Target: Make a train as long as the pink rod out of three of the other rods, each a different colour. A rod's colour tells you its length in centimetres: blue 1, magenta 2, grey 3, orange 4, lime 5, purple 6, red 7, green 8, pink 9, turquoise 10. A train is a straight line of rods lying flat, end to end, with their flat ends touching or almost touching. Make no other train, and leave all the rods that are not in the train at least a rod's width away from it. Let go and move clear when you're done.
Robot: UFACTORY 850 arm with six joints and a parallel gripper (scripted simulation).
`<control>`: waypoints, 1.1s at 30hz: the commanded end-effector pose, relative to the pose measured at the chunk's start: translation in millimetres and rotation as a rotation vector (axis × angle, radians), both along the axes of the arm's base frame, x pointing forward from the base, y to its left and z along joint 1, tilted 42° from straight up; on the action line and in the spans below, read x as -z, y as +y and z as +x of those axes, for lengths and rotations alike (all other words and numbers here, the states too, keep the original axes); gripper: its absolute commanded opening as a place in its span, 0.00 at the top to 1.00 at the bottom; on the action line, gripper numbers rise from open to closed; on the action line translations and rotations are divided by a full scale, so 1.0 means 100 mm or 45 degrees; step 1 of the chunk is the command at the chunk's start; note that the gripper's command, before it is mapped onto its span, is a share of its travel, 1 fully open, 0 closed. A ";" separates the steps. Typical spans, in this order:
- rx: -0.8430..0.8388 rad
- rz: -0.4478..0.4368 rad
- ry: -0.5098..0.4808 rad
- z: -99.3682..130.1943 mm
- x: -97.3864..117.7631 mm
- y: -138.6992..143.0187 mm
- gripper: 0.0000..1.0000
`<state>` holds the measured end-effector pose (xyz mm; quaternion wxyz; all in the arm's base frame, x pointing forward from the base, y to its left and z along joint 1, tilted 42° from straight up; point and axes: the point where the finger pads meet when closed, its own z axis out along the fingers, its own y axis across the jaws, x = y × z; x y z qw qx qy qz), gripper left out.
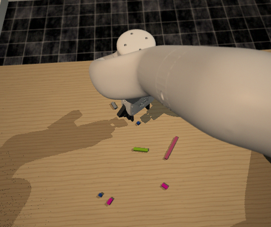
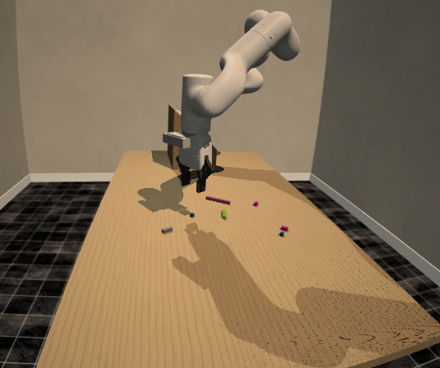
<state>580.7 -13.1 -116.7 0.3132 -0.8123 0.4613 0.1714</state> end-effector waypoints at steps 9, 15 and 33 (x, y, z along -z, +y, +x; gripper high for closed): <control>0.001 -0.001 -0.002 0.01 -0.01 -0.01 0.00; 0.001 -0.001 -0.003 0.01 -0.01 -0.01 0.00; -0.310 -0.003 -0.284 0.13 0.08 -0.06 0.00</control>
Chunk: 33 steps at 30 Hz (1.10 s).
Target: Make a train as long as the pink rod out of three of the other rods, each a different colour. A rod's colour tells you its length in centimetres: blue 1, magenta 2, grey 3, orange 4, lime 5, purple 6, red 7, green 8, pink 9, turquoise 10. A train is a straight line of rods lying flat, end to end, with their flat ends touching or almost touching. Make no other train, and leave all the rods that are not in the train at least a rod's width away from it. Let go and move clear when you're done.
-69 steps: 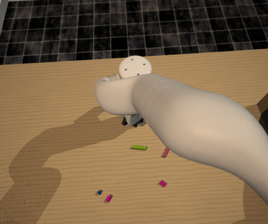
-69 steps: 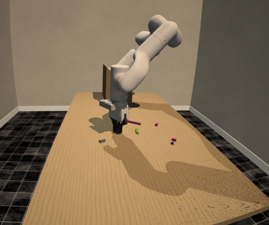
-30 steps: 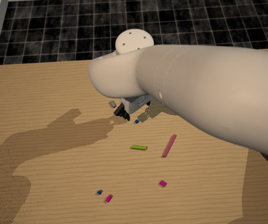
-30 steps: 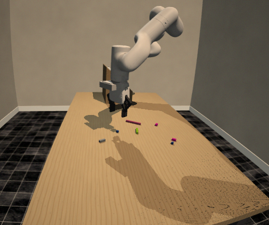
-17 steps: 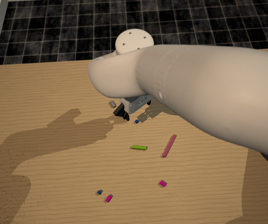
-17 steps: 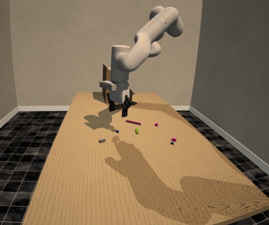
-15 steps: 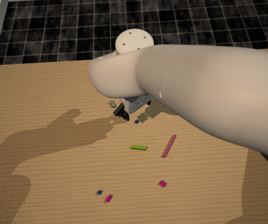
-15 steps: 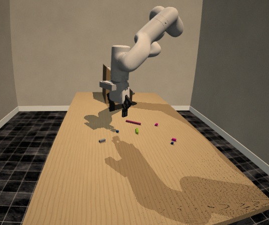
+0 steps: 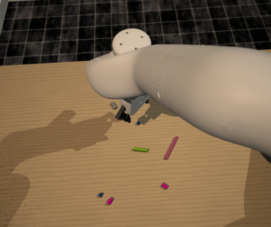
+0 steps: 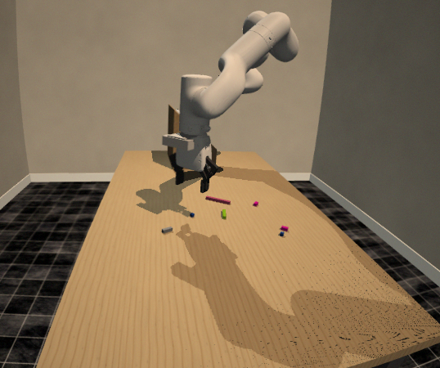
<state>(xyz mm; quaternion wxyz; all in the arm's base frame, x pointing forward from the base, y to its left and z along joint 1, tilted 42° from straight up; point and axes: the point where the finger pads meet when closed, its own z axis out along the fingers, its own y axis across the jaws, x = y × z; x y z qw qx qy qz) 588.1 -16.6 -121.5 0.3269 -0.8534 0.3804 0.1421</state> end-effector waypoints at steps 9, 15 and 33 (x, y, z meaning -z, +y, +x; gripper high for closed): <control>-0.369 0.001 -0.347 0.15 0.09 -0.07 0.00; -0.525 -0.001 -0.487 0.20 0.14 -0.10 0.00; -1.011 -0.007 -0.925 0.36 0.27 -0.18 0.00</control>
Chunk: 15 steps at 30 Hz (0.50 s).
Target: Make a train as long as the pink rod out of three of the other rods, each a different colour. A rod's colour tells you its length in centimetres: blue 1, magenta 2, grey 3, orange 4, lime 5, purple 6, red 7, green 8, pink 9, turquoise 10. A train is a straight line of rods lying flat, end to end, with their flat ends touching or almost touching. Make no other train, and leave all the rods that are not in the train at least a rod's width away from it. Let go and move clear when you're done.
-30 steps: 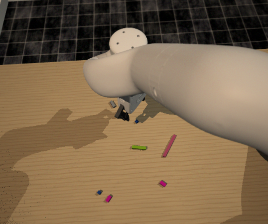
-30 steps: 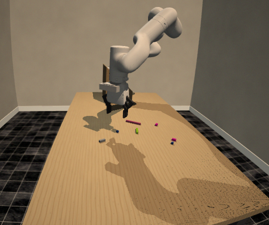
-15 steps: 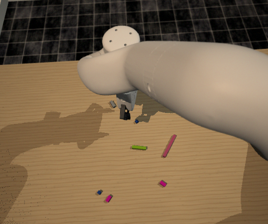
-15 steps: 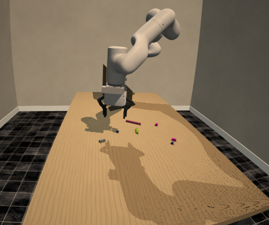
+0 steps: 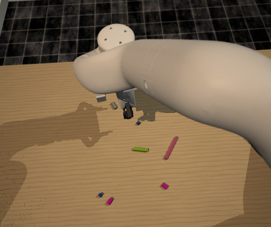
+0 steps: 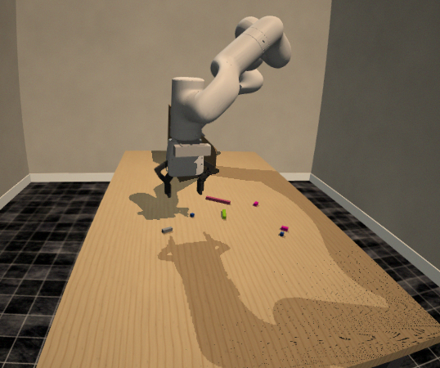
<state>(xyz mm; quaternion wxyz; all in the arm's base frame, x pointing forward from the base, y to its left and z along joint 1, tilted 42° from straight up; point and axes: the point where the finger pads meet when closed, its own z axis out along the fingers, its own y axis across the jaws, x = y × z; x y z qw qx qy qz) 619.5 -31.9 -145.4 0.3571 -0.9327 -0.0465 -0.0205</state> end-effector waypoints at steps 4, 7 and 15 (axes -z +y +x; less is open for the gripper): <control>-0.232 0.003 -0.229 0.08 0.06 -0.05 0.00; -0.288 0.002 -0.280 0.10 0.07 -0.06 0.00; -0.524 -0.002 -0.491 0.16 0.13 -0.10 0.00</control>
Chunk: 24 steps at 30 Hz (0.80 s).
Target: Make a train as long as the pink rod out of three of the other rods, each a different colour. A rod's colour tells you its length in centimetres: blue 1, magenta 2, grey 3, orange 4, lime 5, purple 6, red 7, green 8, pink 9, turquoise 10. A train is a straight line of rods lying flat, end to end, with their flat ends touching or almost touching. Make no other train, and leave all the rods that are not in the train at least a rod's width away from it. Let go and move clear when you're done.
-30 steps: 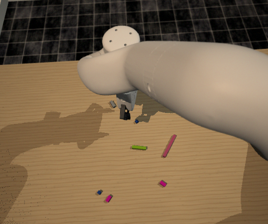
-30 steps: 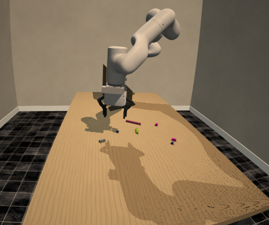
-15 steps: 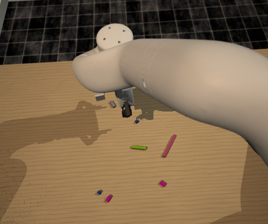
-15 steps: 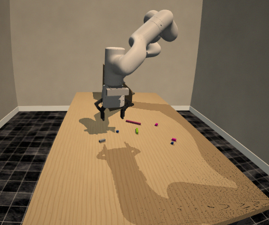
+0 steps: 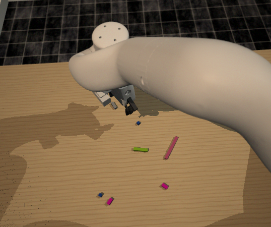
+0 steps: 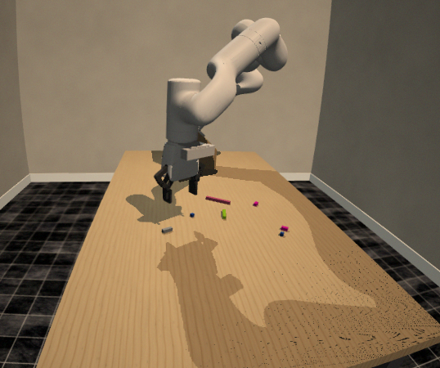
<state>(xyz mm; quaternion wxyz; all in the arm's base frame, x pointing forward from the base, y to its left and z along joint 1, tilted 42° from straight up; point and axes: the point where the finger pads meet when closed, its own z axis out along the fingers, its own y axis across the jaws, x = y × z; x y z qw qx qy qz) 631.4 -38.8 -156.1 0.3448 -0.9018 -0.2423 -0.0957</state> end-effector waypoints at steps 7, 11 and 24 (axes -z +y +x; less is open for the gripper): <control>-0.317 0.000 -0.304 0.10 0.08 -0.06 0.00; -0.426 -0.001 -0.402 0.12 0.10 -0.08 0.00; -0.777 -0.008 -0.714 0.20 0.20 -0.14 0.00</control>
